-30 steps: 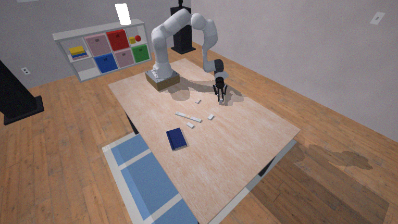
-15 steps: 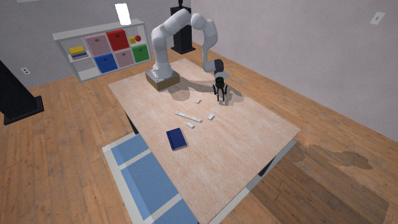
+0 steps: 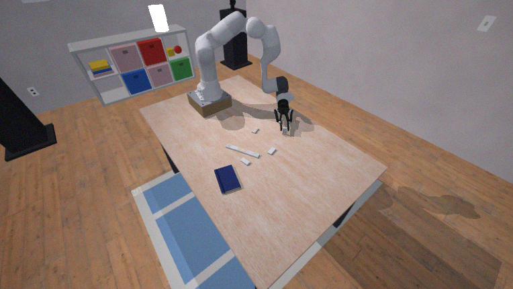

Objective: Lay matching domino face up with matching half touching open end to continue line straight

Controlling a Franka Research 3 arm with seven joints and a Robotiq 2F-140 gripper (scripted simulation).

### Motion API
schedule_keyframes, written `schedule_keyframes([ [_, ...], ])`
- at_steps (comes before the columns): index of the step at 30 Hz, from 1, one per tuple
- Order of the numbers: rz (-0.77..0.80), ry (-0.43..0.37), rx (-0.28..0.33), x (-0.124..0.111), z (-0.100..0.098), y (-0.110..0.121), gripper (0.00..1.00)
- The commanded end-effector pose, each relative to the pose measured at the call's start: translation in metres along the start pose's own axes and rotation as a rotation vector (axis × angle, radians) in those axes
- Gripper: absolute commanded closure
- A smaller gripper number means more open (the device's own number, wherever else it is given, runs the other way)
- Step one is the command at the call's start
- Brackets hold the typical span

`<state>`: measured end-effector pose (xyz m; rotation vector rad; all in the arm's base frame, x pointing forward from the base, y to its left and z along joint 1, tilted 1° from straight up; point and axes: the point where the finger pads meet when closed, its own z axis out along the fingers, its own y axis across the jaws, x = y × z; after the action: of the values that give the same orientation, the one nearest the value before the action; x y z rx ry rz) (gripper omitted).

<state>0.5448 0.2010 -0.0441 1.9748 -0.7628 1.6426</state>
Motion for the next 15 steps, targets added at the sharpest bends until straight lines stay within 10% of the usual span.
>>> schedule_keyframes([
  [1,0.006,0.002,-0.003,0.0005,0.0001,0.0004,0.67],
  [15,0.006,0.002,-0.003,0.0050,-0.0076,0.0004,0.67],
])
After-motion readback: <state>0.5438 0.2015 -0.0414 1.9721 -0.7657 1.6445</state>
